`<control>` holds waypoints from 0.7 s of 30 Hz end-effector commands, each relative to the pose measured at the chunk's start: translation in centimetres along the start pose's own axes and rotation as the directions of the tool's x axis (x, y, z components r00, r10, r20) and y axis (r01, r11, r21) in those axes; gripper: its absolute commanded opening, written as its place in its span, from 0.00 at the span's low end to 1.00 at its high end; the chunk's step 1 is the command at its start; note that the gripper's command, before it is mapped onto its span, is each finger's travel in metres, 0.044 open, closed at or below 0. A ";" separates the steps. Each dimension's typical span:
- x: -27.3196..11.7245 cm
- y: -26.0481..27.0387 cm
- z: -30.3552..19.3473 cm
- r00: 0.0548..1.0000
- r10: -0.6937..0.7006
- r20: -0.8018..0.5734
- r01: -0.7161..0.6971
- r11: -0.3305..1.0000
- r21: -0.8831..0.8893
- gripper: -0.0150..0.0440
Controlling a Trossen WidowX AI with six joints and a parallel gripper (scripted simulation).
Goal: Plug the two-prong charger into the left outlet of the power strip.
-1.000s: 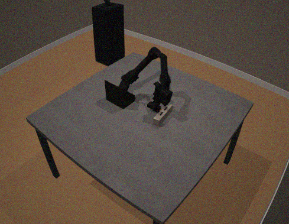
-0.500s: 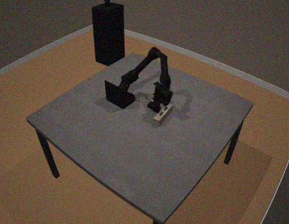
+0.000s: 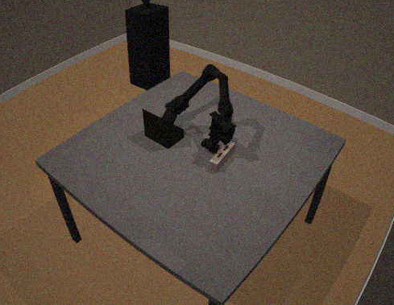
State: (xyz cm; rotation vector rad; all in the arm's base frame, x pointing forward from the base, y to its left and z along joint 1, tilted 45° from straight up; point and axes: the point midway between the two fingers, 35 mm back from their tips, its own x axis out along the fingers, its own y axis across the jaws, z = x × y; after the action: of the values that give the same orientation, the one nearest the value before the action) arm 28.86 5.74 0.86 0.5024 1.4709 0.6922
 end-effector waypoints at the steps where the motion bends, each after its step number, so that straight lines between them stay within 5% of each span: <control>1: -0.1 0.1 0.2 1.000 0.004 0.003 -0.004 1.000 0.002 0.25; 21: -0.1 0.1 0.4 1.000 0.004 0.003 -0.004 1.000 0.002 0.25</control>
State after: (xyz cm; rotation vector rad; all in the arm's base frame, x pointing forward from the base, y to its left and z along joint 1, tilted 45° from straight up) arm 29.03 5.74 0.88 0.5023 1.4708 0.6922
